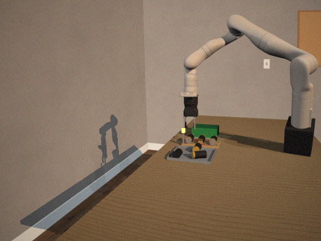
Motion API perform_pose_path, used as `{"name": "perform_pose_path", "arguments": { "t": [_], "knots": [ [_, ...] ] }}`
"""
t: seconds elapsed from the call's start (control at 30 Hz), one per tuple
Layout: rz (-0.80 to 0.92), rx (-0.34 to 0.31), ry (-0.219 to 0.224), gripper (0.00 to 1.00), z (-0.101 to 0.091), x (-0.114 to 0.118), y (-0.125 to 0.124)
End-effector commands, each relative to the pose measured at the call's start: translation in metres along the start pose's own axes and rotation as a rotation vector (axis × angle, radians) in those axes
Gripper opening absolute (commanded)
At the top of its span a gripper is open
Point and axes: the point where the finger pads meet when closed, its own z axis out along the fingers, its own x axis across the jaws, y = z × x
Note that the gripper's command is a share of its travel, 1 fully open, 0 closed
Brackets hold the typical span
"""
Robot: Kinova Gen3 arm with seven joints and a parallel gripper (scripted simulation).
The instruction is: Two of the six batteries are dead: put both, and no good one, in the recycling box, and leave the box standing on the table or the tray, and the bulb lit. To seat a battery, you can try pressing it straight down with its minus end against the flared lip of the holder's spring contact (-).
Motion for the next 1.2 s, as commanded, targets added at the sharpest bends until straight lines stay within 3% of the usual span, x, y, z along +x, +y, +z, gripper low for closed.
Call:
{"name": "perform_pose_path", "arguments": {
  "t": [0.0,0.57,0.8,1.17],
  "knots": [
    [0.0,-0.001,0.002,0.9,-0.001,0.001,0.0],
    [0.0,-0.001,0.002,0.9,-0.002,0.001,0.0],
    [0.0,-0.001,0.002,0.9,-0.058,0.001,0.0],
    [0.0,-0.001,0.002,0.9,-0.058,0.0,0.0]
  ]
}}
